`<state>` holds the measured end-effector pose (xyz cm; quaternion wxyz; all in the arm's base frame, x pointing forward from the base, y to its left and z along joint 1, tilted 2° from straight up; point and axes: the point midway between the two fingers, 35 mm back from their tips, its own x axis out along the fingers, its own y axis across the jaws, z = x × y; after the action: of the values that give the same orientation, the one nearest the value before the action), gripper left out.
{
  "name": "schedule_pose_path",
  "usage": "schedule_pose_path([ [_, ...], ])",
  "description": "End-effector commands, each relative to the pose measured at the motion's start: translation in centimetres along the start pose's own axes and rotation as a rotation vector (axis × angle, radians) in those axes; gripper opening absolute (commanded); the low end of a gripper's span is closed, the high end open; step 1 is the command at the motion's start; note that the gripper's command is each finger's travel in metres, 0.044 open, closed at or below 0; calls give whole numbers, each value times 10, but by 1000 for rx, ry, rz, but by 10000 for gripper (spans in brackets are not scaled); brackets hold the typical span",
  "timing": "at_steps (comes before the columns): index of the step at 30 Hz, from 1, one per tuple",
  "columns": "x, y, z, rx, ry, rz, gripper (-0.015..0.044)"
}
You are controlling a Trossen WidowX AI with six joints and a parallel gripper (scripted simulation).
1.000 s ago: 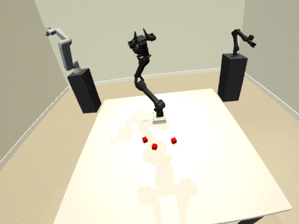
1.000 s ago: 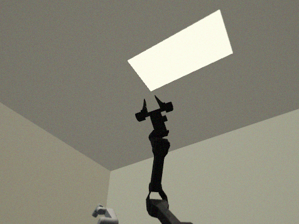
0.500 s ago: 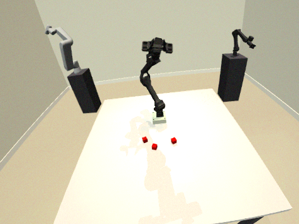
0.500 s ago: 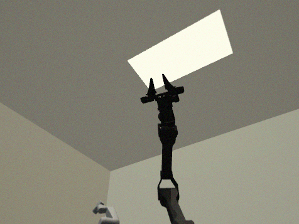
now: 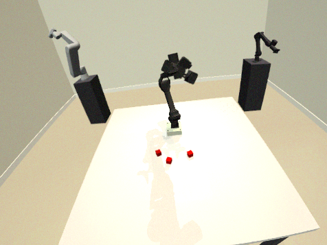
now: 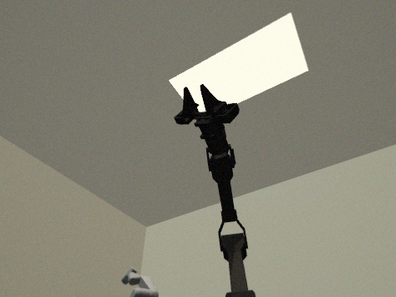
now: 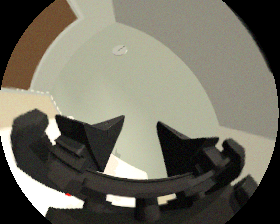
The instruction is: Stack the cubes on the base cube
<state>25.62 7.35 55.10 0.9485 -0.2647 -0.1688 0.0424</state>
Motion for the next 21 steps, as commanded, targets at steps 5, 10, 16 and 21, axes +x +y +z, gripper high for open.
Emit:
schedule_pose_path([
  [5,28,23,-81,-119,262,90,265],
  [10,34,32,-134,-168,430,149,265],
  [16,31,38,-198,-202,632,223,265],
  [21,20,40,-249,-210,799,290,265],
])
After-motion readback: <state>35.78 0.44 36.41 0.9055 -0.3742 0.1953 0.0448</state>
